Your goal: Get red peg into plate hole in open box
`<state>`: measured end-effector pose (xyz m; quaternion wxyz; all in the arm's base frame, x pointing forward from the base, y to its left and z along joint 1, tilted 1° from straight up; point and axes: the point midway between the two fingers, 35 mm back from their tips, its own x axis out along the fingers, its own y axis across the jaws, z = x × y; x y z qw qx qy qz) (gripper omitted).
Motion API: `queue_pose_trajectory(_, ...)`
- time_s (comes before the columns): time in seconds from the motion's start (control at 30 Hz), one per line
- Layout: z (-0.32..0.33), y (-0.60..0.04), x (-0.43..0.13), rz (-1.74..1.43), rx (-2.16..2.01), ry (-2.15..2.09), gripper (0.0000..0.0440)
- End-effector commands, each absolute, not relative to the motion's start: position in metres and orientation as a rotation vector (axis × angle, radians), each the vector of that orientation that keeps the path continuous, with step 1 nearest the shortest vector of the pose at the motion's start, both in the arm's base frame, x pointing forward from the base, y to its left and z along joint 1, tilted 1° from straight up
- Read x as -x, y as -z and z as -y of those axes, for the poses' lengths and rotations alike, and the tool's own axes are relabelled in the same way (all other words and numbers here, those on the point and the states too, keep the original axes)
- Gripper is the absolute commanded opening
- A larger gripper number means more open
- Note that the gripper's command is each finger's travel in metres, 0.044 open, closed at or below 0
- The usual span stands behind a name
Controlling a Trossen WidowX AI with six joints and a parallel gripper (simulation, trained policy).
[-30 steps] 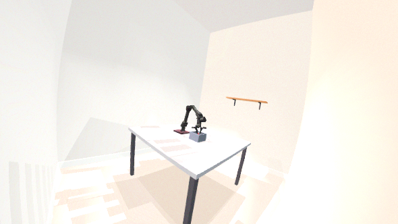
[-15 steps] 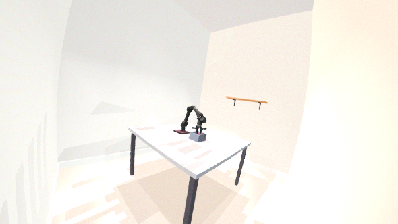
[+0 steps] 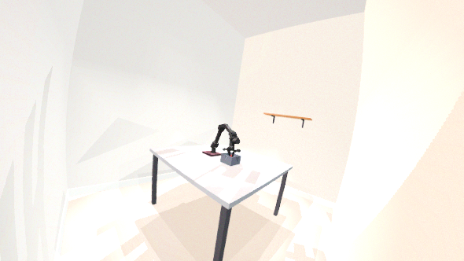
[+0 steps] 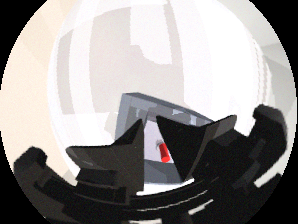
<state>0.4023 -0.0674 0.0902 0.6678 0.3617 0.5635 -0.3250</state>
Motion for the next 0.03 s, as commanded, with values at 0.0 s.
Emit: queue_pose_trajectory(0.0, 0.0973, -0.0921, -0.4066, -1.228, -0.802, 0.782, 0.0092)
